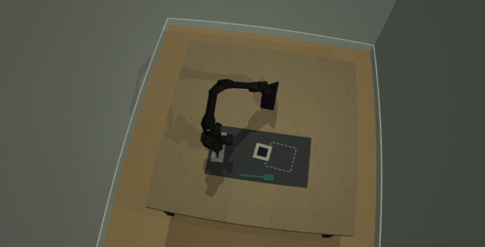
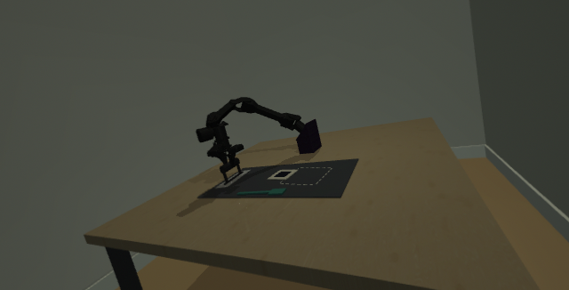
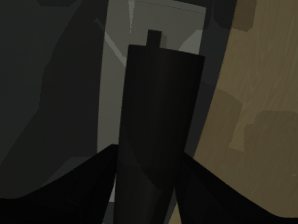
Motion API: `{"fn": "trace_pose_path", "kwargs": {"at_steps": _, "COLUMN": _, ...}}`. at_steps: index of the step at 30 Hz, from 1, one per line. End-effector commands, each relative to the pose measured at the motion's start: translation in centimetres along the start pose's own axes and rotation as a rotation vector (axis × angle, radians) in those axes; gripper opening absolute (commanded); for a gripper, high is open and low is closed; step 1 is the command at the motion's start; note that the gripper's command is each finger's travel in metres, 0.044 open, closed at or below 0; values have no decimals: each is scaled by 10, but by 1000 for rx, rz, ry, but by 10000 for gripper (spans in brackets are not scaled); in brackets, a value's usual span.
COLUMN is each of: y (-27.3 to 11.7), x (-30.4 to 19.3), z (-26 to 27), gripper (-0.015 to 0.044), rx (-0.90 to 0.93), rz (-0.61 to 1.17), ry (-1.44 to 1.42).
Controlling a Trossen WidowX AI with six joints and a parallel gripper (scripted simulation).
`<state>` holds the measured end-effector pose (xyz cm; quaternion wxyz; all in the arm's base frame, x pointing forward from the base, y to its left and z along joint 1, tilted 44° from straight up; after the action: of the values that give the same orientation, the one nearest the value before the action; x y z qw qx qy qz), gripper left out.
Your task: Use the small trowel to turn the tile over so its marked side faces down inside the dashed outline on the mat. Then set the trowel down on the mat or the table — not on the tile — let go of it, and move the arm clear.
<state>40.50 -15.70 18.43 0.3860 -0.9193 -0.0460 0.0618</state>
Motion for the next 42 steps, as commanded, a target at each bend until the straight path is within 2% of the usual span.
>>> {"fn": "trace_pose_path", "kwargs": {"at_steps": 1, "y": 2, "x": -1, "z": -1, "gripper": 130, "rx": 1, "rz": 4, "ry": -101}}
{"fn": "trace_pose_path", "kwargs": {"at_steps": 34, "y": 2, "x": -1, "z": -1, "gripper": 130, "rx": 3, "rz": 4, "ry": -1067}}
{"fn": "trace_pose_path", "kwargs": {"at_steps": 41, "y": 2, "x": -1, "z": -1, "gripper": 130, "rx": 3, "rz": 4, "ry": -1106}}
{"fn": "trace_pose_path", "kwargs": {"at_steps": 42, "y": 2, "x": -1, "z": -1, "gripper": 156, "rx": 3, "rz": 4, "ry": -1106}}
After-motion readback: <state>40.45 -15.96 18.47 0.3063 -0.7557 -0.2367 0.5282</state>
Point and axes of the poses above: the point midway between the two fingers, 35 mm back from their tips, its own y axis out along the fingers, its own z axis across the jaws, x = y × z, the point moved 3 cm from there along -y, back along the fingers, and after that the axes turned 2 degrees about -y, right-handed, at the moved point
